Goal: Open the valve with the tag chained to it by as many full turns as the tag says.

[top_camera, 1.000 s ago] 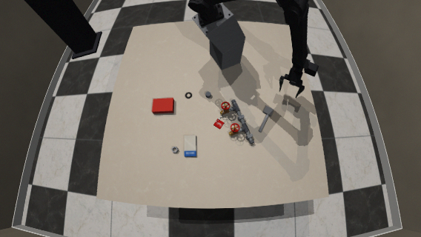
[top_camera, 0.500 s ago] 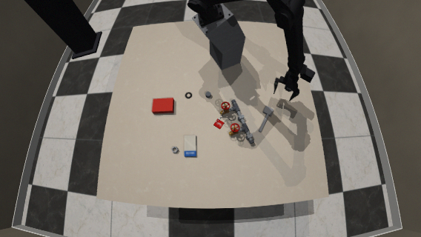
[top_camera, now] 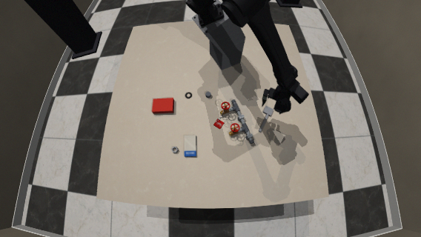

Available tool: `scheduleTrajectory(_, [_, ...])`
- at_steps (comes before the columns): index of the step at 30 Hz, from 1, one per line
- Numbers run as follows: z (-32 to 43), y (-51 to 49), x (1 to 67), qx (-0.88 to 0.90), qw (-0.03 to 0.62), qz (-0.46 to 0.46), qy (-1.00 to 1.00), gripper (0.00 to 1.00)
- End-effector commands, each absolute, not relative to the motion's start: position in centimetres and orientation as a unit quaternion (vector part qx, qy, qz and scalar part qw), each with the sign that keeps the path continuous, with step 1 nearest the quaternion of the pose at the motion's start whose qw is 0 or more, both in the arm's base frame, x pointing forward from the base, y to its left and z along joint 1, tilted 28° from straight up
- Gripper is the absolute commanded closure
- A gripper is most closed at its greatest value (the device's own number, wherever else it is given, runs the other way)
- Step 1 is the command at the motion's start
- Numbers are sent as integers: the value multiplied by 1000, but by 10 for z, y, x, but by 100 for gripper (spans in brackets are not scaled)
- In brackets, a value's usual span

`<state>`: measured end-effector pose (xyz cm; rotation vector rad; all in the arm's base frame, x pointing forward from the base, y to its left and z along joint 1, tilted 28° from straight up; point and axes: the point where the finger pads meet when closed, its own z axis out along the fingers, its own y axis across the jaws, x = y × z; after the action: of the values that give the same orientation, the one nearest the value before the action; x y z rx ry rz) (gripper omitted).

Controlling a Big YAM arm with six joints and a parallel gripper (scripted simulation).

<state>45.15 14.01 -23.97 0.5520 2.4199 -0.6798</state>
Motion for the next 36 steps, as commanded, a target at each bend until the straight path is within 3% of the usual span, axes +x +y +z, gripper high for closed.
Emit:
scheduleTrajectory(1, [-208, 121, 465, 166, 258, -263, 915, 0])
scheduleTrajectory(24, [-96, -29, 453, 76, 128, -238, 960, 0])
scheduleTrajectory(36, [-66, -53, 441, 34, 113, -220, 968, 0])
